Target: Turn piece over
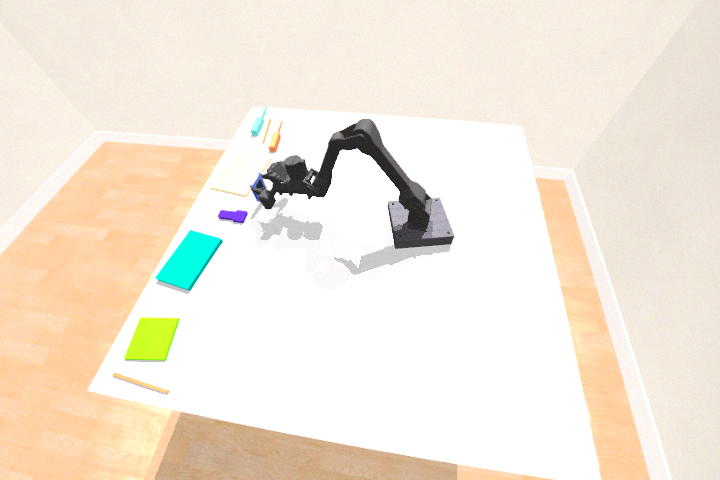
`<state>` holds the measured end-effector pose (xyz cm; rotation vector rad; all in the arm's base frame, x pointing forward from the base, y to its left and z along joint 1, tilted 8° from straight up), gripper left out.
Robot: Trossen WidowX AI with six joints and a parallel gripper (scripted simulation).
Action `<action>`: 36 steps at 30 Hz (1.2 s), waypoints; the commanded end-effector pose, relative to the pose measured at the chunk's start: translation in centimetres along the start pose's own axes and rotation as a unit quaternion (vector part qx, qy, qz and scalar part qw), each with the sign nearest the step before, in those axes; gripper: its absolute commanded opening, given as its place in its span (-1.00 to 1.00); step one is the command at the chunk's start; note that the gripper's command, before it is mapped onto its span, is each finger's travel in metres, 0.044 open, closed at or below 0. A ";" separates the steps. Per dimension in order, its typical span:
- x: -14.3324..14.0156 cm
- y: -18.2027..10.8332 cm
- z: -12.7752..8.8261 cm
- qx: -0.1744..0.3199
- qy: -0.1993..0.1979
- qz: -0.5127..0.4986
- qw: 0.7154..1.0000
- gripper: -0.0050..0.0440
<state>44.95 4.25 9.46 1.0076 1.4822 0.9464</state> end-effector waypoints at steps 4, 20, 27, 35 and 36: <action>0.1 -0.4 0.1 0.001 0.002 -0.002 1.000 -0.80; 0.2 -1.0 0.2 0.001 0.001 -0.001 1.000 -0.80; 0.4 -2.0 0.3 0.001 0.002 -0.002 1.000 -0.80; 0.4 -1.9 0.3 0.001 0.000 0.000 1.000 -0.80; 0.4 -2.0 0.3 0.001 0.000 -0.001 1.000 -0.80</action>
Point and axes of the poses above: the point midway between the two fingers, 35 mm back from their tips, its own z axis out along the fingers, its own x axis across the jaws, y = z × x, the point moved 10 cm from there along -z, back along the fingers, and after that the axes turned 12 degrees about -z, right-handed, at the moved point
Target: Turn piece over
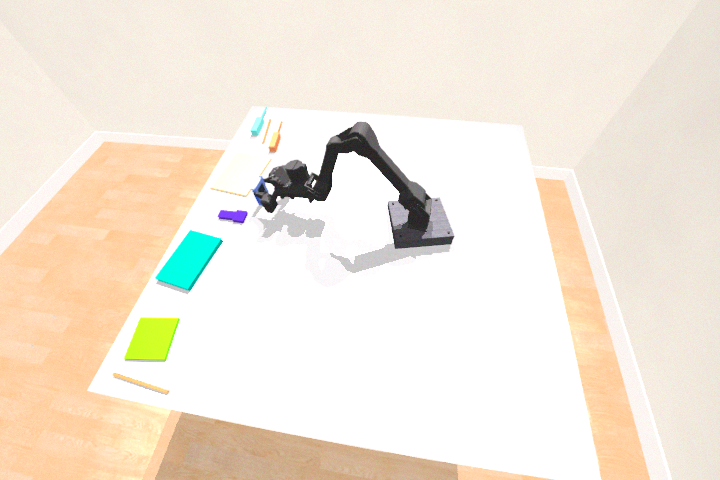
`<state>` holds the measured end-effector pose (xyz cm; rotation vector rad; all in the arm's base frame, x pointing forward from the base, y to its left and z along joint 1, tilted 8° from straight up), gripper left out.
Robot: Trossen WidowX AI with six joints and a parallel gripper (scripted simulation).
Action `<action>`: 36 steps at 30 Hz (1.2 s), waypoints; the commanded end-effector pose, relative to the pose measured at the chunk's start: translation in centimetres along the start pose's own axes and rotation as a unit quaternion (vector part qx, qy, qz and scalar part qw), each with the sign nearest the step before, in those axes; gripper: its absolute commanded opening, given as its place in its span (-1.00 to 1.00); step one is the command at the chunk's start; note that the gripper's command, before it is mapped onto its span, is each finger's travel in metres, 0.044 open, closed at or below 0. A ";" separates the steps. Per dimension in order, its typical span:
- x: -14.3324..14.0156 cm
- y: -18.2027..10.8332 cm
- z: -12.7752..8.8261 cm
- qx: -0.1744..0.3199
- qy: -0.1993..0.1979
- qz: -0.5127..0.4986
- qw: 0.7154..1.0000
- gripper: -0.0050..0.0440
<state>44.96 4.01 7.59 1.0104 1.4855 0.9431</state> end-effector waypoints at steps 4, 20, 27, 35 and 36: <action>0.2 -0.8 0.2 -0.001 0.001 -0.001 1.000 -0.80; 0.2 -1.2 -0.4 -0.003 -0.002 -0.001 1.000 -0.80; 0.3 -1.3 -0.8 -0.001 -0.002 -0.003 1.000 -0.80; 0.3 -1.4 -0.7 -0.005 -0.003 -0.001 1.000 -0.80; 0.3 -1.4 -0.8 -0.005 -0.002 -0.001 1.000 -0.80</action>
Point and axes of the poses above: the point midway between the two fingers, 35 mm back from their tips, its own z axis out along the fingers, its own x axis across the jaws, y = z × x, the point moved 10 cm from there along -z, back along the fingers, and after that the axes turned 12 degrees about -z, right-handed, at the moved point
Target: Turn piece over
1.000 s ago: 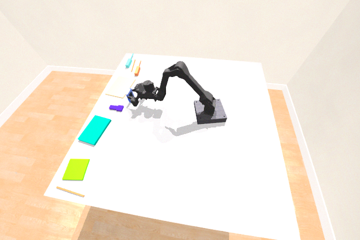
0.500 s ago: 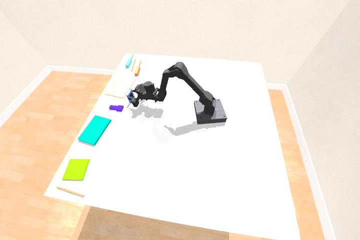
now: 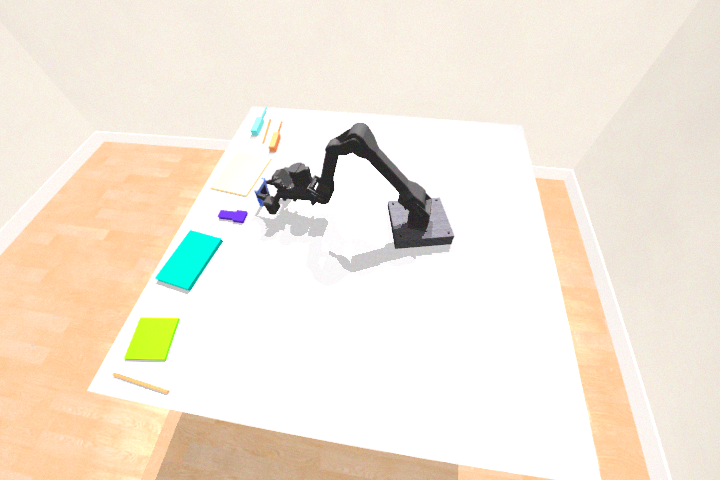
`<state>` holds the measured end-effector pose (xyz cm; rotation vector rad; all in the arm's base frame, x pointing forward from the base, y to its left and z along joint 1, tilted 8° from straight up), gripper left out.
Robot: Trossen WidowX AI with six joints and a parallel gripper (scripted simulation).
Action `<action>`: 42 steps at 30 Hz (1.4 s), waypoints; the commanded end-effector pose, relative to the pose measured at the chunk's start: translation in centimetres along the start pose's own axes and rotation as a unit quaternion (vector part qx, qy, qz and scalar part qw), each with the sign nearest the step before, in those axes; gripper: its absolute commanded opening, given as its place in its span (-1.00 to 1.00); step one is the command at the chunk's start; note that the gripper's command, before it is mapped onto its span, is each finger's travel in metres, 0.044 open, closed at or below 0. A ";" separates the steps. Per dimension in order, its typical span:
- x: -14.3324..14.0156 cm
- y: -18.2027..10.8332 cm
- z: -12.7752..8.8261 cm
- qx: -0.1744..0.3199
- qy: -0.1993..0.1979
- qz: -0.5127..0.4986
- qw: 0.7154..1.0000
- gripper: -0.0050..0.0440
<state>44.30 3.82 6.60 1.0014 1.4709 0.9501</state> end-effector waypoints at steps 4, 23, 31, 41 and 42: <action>0.1 -0.4 -0.7 0.006 0.001 -0.003 1.000 -0.80; 0.1 -0.6 -1.3 0.007 0.000 -0.003 1.000 -0.80; 0.1 -0.6 -0.9 0.000 0.000 -0.001 1.000 -0.80; 0.2 -0.7 -1.7 0.007 0.000 -0.003 1.000 -0.80; 0.2 -0.7 -1.7 0.007 0.000 -0.003 1.000 -0.80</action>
Point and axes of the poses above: the point midway between the two fingers, 35 mm back from their tips, its own z axis out along the fingers, its own x axis across the jaws, y = z × x, the point moved 10 cm from there along -z, back along the fingers, and after that the axes turned 12 degrees about -z, right-handed, at the moved point
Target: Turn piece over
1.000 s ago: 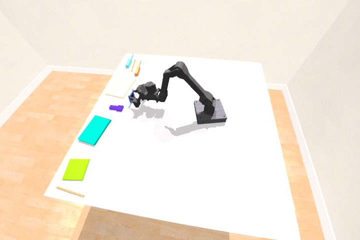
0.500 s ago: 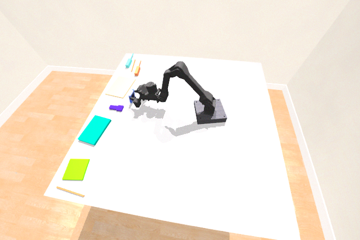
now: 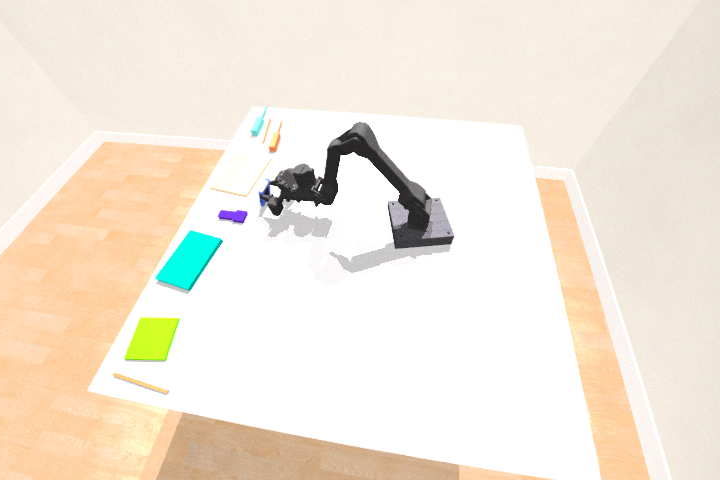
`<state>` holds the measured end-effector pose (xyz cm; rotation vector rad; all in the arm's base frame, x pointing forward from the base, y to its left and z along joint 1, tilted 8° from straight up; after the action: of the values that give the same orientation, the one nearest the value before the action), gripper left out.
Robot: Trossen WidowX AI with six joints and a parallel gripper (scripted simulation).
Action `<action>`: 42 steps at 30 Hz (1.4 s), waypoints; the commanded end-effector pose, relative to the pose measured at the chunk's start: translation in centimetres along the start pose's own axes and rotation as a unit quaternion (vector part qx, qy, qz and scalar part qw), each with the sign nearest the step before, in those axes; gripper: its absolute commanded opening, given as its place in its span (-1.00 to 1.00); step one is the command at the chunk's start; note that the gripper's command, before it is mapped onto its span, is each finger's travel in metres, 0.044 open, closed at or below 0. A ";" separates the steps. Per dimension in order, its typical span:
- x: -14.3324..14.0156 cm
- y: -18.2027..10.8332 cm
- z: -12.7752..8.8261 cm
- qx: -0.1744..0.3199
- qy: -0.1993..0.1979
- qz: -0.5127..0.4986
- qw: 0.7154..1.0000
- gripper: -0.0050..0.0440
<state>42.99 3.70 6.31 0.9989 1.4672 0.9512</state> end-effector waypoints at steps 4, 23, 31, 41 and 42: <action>0.1 -0.3 -0.5 0.009 0.001 -0.003 1.000 -0.80; 0.1 -0.5 -0.4 0.001 0.000 0.000 1.000 -0.80; 0.2 -0.7 -1.2 0.009 0.001 -0.003 1.000 -0.80; 0.2 -0.7 -0.9 0.002 0.000 -0.001 1.000 -0.80; 0.2 -0.7 -1.0 0.003 0.000 -0.001 1.000 -0.80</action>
<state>42.07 3.65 6.01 0.9983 1.4660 0.9508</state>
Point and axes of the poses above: the point midway between the two fingers, 35 mm back from their tips, its own z axis out along the fingers, its own x axis across the jaws, y = z × x, the point moved 10 cm from there along -z, back along the fingers, and after that the axes turned 12 degrees about -z, right-handed, at the moved point
